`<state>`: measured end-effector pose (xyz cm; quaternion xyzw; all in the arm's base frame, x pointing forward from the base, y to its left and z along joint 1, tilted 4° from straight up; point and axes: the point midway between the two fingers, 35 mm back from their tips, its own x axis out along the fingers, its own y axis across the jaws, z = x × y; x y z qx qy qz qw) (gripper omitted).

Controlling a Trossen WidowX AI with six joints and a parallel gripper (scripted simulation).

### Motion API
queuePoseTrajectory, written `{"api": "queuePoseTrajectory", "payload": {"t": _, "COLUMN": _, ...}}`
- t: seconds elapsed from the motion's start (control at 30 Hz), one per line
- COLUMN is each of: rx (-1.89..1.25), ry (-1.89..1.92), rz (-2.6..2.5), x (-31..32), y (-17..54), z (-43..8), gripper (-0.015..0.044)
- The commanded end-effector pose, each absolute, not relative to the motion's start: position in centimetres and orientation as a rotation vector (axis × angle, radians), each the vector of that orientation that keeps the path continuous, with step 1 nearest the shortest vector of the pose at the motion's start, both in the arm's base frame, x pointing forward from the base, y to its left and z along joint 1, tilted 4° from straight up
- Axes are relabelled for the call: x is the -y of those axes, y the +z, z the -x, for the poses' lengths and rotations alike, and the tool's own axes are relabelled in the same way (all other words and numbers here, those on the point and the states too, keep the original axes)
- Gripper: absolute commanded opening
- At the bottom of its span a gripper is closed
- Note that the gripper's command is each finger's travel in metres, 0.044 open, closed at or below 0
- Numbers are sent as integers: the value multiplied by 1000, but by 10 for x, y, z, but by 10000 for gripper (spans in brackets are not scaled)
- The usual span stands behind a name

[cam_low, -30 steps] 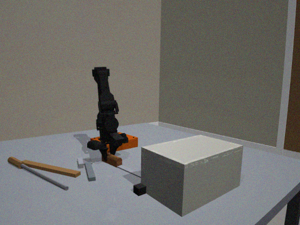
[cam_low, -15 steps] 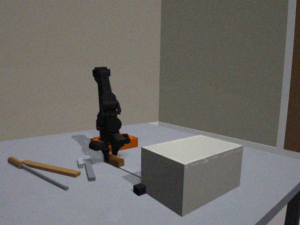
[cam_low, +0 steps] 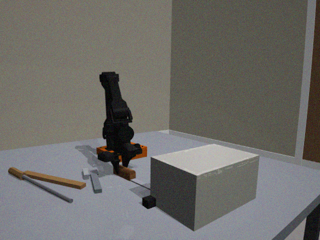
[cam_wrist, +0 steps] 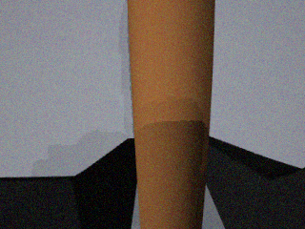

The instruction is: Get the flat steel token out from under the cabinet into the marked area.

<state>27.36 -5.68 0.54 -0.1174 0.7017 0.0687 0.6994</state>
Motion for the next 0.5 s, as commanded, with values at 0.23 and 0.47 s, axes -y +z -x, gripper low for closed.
{"api": "queuePoseTrajectory", "payload": {"t": 0.23, "rx": -1563, "ry": 150, "rz": 262, "x": 53, "y": 6, "z": -289, "gripper": 0}}
{"api": "queuePoseTrajectory", "payload": {"t": 0.47, "rx": -1563, "ry": 150, "rz": 262, "x": 50, "y": 6, "z": -298, "gripper": 0}}
